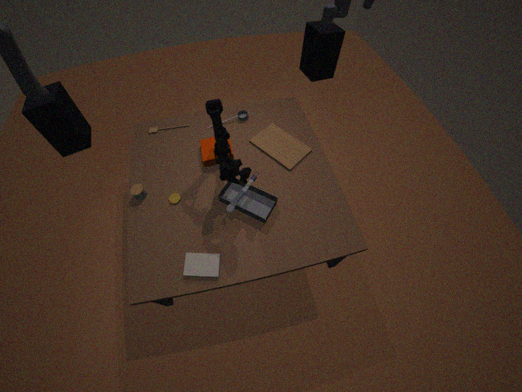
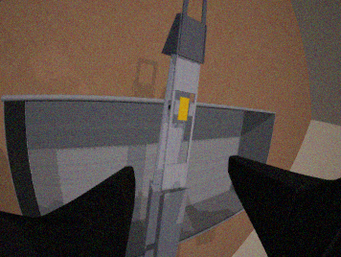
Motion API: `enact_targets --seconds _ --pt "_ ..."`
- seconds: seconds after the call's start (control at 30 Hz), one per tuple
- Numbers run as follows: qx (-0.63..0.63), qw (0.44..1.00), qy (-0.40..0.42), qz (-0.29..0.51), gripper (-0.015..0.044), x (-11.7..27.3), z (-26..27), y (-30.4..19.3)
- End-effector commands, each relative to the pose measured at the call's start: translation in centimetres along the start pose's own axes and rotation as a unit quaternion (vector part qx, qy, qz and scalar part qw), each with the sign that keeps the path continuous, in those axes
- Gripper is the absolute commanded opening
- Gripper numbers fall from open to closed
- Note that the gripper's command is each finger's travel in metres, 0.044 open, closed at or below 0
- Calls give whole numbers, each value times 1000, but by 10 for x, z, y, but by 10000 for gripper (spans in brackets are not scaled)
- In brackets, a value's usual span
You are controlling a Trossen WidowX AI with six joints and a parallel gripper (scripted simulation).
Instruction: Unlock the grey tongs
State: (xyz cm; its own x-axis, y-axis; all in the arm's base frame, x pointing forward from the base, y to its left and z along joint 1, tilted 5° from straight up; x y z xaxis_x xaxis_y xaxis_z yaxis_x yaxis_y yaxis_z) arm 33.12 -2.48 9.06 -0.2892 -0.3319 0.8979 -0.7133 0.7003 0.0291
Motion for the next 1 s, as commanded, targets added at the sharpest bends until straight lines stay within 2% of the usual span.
enact_targets --seconds 0.0,0.97 --pt "3 1000 -3 -2 260 -3 -1 0" --pt "3 1000 -4 -2 260 -51 -2 -1"
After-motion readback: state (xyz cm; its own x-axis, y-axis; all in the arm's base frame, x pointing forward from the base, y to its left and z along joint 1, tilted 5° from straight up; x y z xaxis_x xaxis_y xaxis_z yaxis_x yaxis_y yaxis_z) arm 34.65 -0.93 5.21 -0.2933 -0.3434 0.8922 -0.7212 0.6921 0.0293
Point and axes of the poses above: the point midway between the two fingers, 35 mm back from their tips, its own x axis back along the fingers, its own z axis across the jaws, y = z × x, the point moved 4 cm from there along x, back along the fingers, and after that the axes turned 5 degrees about -x, right-handed, at the moved point
